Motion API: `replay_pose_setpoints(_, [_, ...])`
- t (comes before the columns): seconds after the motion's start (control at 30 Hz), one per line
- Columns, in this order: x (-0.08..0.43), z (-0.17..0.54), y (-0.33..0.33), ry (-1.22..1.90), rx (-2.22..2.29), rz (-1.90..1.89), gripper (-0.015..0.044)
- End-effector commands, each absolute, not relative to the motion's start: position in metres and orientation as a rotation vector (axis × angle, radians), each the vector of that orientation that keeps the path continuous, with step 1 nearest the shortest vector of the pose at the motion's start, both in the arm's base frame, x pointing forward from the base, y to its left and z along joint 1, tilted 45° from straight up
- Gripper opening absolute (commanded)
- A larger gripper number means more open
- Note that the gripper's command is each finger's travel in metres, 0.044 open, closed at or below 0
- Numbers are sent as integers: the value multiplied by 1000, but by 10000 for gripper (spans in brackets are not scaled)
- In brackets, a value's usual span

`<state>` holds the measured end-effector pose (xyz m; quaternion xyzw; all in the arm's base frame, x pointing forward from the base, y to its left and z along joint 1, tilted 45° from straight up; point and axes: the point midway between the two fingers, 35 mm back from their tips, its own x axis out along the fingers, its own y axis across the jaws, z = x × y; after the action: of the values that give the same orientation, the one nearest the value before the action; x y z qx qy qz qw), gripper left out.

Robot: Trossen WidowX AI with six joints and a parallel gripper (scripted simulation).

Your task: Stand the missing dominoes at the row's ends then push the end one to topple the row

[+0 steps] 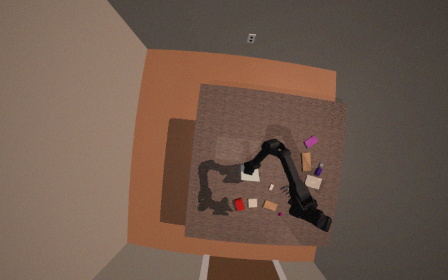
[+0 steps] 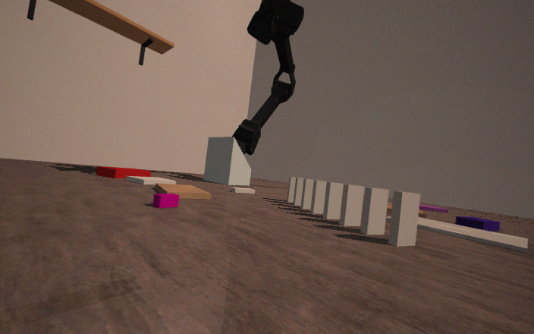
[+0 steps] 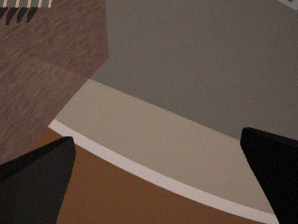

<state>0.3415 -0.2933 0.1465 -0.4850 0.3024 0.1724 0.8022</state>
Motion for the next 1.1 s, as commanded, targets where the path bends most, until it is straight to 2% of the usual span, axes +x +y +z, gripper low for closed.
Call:
replay_pose_setpoints(0.0, [343, 88, -257, 701, -944, 559, 440])
replay_pose_setpoints(0.27, [322, -2, -163, 766, -753, 993, 440])
replay_pose_setpoints(0.57, [259, -58, -59, 806, -490, 1484, 440])
replay_pose_setpoints(0.77, [253, -62, -52, 808, -470, 1517, 440])
replay_pose_setpoints(1.07, [243, -108, -10, 805, -468, 1518, 440])
